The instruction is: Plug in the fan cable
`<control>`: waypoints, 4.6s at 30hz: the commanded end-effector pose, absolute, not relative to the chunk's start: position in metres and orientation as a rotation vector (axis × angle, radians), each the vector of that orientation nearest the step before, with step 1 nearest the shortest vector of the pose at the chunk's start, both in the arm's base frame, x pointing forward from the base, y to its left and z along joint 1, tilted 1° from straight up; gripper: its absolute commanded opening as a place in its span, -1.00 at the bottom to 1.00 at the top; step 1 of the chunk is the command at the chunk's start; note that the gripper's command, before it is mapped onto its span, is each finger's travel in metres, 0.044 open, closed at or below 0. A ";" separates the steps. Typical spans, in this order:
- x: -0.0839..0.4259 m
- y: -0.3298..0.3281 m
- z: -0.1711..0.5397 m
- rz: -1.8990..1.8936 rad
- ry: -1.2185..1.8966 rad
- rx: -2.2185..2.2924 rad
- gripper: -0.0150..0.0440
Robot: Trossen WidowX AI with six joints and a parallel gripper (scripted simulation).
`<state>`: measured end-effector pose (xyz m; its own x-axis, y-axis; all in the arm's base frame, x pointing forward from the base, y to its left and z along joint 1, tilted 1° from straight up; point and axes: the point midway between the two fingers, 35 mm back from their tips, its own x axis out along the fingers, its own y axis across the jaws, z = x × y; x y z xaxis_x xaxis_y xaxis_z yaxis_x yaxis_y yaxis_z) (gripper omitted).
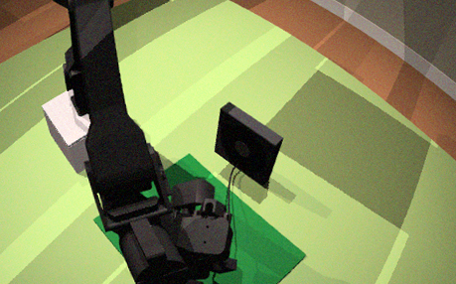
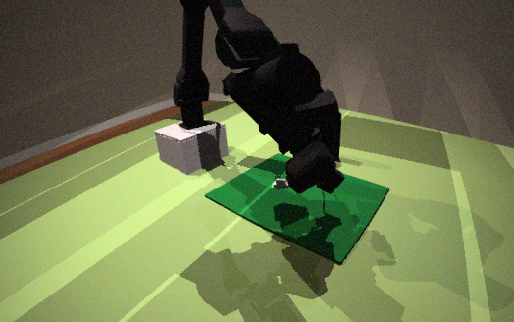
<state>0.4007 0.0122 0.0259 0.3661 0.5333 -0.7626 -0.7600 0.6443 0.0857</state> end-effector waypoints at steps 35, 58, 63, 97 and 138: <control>0.388 -0.001 0.028 0.900 0.500 -0.152 -0.49; 0.366 -0.008 0.037 0.939 0.284 -0.104 -0.49; 0.361 -0.009 0.040 0.948 0.239 -0.097 -0.49; 0.350 -0.011 0.055 0.965 0.159 -0.096 -0.49; 0.343 -0.018 0.021 0.965 0.160 -0.097 -0.49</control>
<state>0.3433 -0.0175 0.0223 0.5603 0.8080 -0.1825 -0.8225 0.5687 -0.0074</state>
